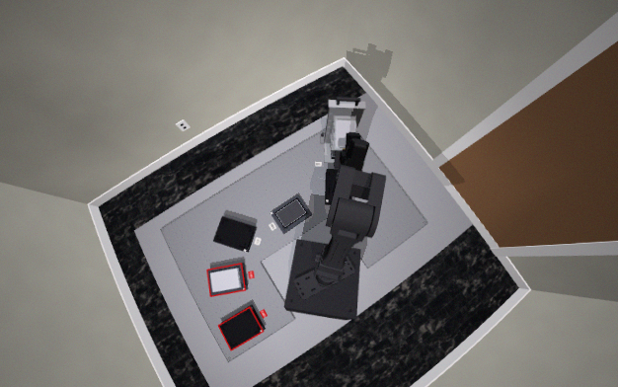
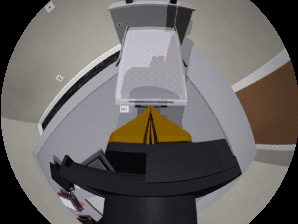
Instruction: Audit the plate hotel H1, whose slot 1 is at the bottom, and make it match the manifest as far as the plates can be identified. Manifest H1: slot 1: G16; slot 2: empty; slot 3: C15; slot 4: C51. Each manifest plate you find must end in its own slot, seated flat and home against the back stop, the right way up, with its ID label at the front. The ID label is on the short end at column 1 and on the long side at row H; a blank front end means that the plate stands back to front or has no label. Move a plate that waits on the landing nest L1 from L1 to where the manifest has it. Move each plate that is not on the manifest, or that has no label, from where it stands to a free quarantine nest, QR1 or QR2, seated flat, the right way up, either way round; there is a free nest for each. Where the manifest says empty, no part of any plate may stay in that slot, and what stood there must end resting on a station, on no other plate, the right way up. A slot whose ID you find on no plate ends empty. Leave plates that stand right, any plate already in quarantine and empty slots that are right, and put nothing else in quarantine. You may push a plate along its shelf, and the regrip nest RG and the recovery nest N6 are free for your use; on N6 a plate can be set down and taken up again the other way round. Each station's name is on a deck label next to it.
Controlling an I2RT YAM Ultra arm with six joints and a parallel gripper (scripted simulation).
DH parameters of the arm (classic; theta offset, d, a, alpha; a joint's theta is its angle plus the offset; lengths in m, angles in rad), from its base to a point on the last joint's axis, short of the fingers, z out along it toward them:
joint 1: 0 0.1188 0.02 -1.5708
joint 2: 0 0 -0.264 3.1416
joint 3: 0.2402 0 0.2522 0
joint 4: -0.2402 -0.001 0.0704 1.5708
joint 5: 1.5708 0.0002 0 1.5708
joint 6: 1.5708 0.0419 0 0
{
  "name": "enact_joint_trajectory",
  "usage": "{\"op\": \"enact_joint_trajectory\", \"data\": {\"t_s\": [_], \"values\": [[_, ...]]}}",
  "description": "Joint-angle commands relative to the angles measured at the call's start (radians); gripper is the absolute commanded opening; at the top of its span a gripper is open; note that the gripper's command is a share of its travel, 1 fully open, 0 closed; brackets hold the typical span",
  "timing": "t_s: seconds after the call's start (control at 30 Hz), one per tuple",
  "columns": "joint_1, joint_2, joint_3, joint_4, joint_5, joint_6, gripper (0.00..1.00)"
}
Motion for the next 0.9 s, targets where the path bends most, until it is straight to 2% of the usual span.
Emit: {"op": "enact_joint_trajectory", "data": {"t_s": [0.0, 0.87], "values": [[0.001, -0.003, 0.019, -0.002, 0.001, 0.001, 0.0], [0.012, 0.036, 0.085, -0.027, 0.011, 0.006, 0.0]]}}
